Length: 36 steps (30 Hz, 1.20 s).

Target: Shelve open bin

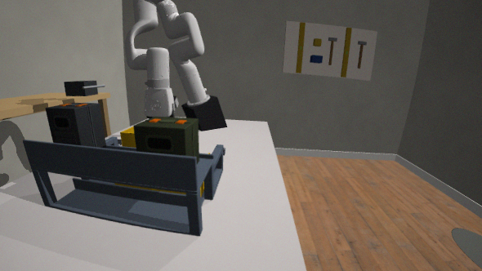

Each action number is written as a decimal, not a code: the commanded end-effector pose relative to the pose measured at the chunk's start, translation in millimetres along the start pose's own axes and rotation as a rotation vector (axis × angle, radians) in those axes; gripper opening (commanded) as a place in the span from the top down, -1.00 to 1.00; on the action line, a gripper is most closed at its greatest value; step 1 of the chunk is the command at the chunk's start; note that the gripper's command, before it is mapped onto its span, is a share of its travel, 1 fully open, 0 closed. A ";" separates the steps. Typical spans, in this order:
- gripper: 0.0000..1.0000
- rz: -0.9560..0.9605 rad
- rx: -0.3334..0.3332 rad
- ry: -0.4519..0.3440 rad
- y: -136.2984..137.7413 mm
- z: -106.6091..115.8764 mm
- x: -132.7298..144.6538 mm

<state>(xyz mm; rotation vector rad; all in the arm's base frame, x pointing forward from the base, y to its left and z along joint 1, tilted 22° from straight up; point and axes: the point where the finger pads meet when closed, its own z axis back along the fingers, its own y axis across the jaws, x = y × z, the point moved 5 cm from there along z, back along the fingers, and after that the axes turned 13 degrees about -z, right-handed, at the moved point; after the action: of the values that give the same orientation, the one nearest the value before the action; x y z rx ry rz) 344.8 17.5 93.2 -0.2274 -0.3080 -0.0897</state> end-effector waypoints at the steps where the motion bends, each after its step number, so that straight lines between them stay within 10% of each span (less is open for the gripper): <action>1: 1.00 0.000 0.001 -0.003 0.1 0.6 0.8; 36: 1.00 0.000 0.001 -0.003 -3.1 -13.6 -12.7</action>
<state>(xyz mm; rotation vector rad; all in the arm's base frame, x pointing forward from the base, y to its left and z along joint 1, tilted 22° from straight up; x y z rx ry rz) 335.1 11.7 76.5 -0.2272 -0.3050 -0.0896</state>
